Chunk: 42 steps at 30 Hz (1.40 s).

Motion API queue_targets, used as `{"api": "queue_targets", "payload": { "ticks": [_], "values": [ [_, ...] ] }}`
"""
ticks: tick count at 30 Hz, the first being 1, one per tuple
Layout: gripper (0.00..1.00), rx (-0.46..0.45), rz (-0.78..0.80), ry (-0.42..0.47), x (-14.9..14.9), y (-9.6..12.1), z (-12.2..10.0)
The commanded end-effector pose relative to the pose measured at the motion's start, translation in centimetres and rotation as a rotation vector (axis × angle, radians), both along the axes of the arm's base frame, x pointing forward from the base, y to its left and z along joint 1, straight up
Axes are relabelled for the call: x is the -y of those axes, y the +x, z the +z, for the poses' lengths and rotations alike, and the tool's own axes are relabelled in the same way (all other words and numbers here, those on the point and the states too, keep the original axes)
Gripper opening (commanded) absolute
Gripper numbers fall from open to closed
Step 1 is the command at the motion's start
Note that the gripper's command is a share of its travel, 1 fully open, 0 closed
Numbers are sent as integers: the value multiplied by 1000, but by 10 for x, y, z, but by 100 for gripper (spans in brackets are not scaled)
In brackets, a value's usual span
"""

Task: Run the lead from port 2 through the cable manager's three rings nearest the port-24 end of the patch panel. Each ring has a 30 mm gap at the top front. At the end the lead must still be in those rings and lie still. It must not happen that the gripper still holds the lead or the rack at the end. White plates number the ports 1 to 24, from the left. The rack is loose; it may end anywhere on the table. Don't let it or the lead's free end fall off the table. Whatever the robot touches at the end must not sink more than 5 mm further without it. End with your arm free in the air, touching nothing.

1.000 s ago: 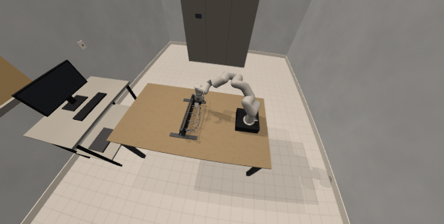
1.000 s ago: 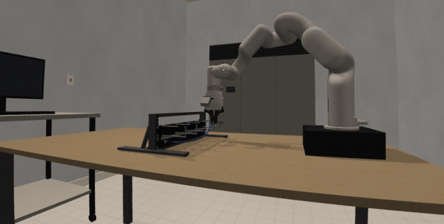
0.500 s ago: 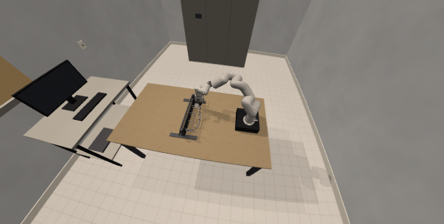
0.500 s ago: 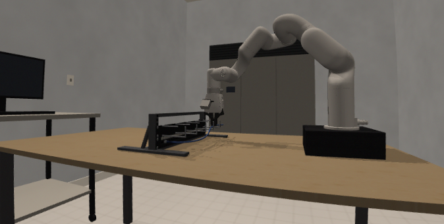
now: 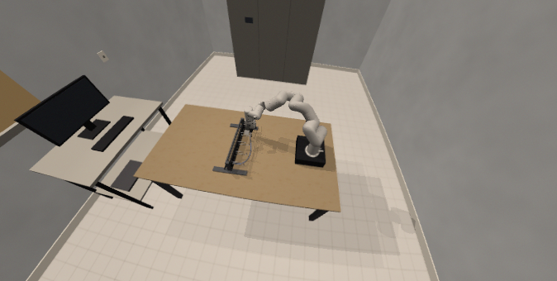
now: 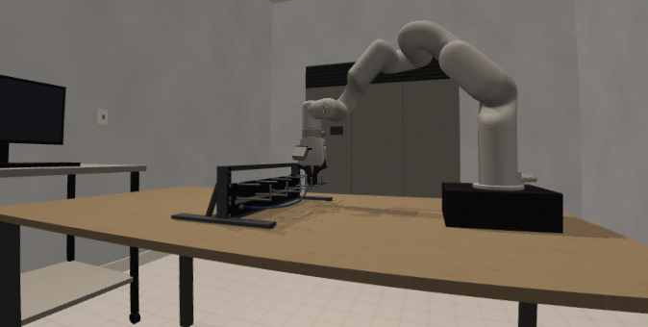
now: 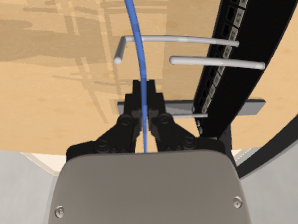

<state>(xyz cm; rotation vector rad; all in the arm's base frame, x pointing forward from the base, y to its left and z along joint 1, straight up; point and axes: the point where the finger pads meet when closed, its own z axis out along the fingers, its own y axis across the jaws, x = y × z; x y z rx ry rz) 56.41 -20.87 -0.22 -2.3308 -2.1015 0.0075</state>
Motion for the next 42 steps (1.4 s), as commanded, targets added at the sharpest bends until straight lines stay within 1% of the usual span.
{"api": "queue_targets", "payload": {
  "ticks": [1,11,26,42],
  "values": [
    [0,5,0,-2,1,2,2],
    [0,5,0,-2,1,6,2],
    [0,5,0,-2,3,28,2],
    [0,5,0,-2,5,41,2]
  ]
}}
